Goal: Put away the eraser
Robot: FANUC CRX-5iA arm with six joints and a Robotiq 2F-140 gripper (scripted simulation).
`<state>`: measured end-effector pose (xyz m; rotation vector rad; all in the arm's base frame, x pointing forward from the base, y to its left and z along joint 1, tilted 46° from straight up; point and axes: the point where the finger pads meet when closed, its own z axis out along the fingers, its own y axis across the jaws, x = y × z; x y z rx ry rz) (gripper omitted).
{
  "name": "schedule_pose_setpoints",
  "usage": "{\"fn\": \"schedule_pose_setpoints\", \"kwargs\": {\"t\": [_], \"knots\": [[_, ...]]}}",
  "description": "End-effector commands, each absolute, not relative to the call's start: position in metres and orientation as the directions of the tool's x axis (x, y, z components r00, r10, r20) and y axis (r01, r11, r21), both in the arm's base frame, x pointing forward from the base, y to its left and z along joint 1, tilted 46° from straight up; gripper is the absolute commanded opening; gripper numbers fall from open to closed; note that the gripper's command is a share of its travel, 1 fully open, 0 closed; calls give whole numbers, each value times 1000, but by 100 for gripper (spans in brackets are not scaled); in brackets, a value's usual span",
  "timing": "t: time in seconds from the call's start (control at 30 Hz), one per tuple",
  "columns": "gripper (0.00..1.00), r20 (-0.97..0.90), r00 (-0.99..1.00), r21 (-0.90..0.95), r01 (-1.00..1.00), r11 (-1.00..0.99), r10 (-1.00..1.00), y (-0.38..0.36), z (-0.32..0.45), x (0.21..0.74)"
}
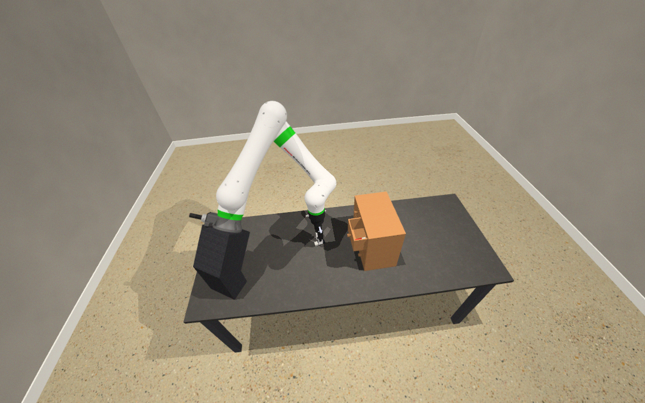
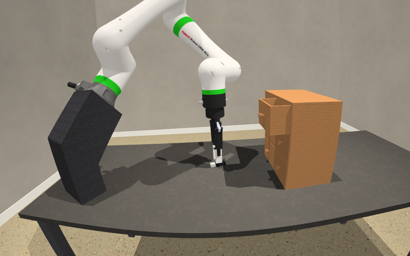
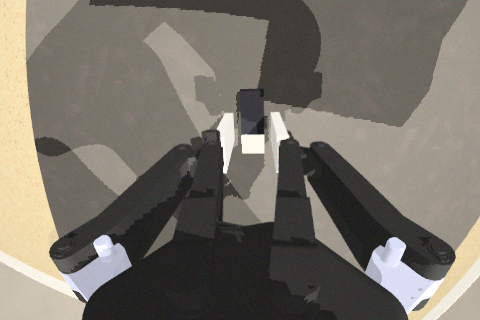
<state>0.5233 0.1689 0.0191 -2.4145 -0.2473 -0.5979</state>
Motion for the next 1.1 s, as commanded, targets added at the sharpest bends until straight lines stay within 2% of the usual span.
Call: {"fn": "schedule_pose_setpoints", "kwargs": {"t": [0.0, 1.07], "knots": [[23, 475, 879, -536, 315, -783, 29, 170, 18, 524], [23, 475, 879, -536, 315, -783, 29, 175, 12, 527]]}}
